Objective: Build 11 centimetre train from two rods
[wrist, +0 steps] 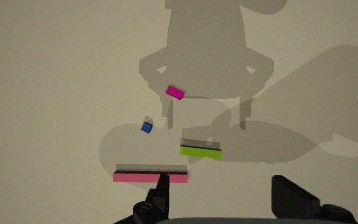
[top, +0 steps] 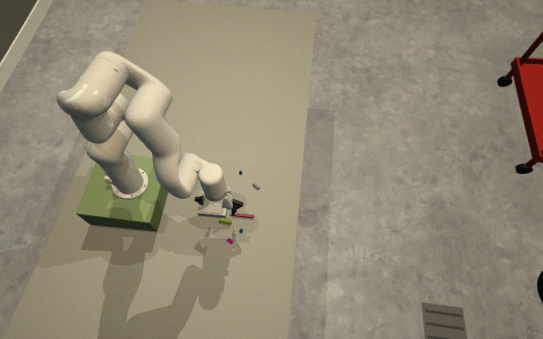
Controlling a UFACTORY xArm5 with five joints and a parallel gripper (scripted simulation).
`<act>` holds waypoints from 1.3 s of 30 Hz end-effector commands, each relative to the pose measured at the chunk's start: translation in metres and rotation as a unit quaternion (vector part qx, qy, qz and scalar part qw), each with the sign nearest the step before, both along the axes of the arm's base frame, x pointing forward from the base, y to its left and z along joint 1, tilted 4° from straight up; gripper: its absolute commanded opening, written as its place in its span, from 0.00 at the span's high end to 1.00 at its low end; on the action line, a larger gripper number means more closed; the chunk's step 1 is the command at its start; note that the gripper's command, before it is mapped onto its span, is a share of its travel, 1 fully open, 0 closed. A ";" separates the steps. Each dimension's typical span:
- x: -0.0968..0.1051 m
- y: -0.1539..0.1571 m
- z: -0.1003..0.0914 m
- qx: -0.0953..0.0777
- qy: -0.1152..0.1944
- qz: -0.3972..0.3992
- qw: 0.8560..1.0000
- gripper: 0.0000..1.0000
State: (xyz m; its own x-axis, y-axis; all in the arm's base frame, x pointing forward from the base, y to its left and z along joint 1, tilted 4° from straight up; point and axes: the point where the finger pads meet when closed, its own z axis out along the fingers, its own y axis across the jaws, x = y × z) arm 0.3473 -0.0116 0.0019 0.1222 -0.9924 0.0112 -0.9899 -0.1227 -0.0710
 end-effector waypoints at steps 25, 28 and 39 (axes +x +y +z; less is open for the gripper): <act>0.008 0.014 0.001 -0.014 -0.001 0.208 0.978 0.00; 0.010 0.017 0.001 -0.017 -0.001 0.258 0.966 0.00; 0.014 0.028 0.002 -0.027 -0.002 0.399 0.916 0.00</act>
State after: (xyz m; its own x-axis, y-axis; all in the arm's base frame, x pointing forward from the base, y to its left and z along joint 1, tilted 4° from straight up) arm 0.3584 0.0116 0.0027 0.7202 -0.6918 0.0511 -0.6899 -0.7220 -0.0522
